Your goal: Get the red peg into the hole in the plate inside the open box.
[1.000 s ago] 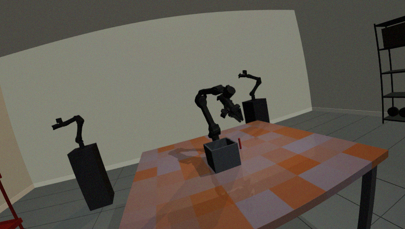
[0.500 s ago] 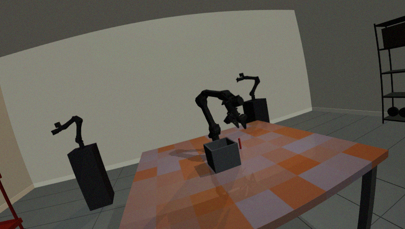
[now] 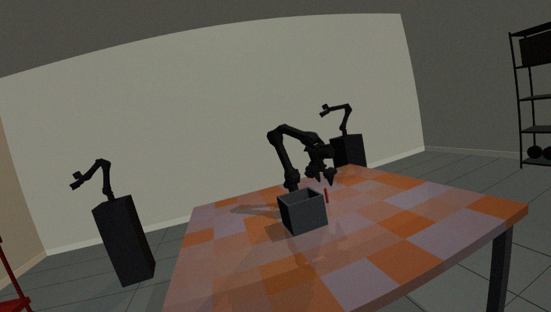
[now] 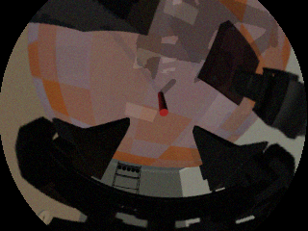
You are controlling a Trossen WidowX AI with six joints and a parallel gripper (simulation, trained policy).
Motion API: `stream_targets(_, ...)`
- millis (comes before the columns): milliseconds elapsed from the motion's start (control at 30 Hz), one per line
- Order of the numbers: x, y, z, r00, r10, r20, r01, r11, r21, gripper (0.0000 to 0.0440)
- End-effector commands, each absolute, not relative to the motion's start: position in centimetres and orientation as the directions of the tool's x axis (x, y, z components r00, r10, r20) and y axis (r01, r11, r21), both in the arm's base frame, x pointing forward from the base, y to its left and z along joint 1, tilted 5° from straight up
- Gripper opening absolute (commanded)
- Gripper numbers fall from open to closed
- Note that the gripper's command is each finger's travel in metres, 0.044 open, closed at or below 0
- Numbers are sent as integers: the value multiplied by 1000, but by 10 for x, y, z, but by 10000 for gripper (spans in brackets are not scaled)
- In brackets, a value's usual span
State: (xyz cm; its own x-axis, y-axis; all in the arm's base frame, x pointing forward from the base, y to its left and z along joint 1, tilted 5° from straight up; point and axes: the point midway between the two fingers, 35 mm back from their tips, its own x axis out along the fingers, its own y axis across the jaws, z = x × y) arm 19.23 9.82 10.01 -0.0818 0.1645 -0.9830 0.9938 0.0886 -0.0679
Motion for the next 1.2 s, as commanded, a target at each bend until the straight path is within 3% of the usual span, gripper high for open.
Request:
stream_targets(0, 185, 96, 88, -117, 160, -980, 989, 109, -100, 439)
stream_targets(333, 174, 91, 60, -152, 142, -978, 984, 119, -136, 418)
stream_targets(500, 172, 89, 47, -154, 135, -979, 983, 119, -138, 383)
stream_targets(600, 174, 90, 41, -150, 137, -979, 983, 127, -133, 326)
stream_targets(1000, 176, 95, 23, -168, 152, -974, 971, 198, -136, 28)
stream_targets(1033, 175, 96, 23, -169, 155, -973, 969, 204, -136, 11)
stream_targets(1167, 178, 95, 29, -136, 176, -975, 976, 194, -101, 15)
